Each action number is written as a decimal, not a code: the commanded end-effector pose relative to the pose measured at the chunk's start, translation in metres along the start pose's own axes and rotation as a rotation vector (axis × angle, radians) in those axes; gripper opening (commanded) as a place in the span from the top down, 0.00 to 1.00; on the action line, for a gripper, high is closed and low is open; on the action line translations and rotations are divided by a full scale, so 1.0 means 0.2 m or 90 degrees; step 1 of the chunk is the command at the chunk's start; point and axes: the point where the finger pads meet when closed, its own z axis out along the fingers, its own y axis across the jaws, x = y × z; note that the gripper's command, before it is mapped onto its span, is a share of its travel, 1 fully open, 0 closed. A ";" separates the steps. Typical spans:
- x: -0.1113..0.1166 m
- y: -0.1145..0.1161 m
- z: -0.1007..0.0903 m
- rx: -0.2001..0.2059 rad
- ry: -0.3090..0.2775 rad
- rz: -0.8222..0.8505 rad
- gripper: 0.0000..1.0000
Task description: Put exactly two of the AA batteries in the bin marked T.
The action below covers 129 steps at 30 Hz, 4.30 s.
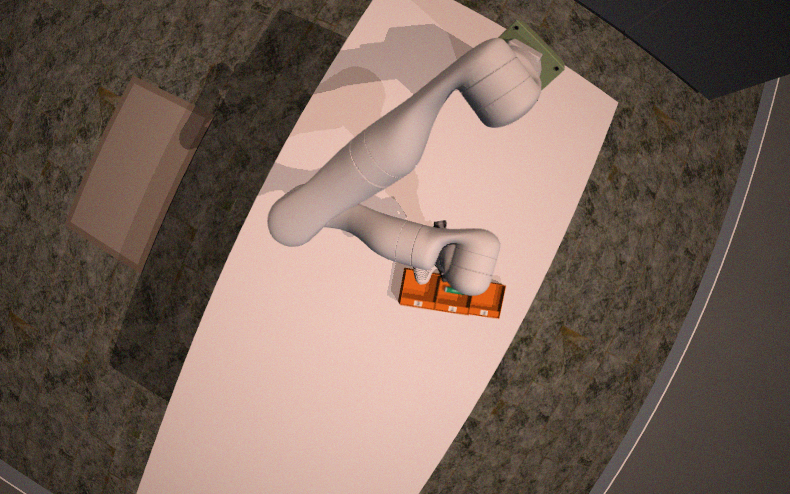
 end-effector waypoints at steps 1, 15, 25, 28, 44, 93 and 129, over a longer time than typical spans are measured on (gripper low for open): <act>-0.05 -0.12 -0.01 0.006 0.000 -0.008 0.91; -0.14 -0.43 -0.01 0.006 -0.001 0.212 0.91; -0.20 -0.58 -0.01 0.006 -0.001 0.212 0.91; -0.20 -0.58 -0.01 0.006 -0.001 0.212 0.91; -0.18 -0.56 -0.01 0.006 -0.001 0.212 0.91; -0.18 -0.56 0.17 0.006 -0.001 0.212 0.71; -0.18 -0.56 0.05 0.006 -0.001 0.212 0.71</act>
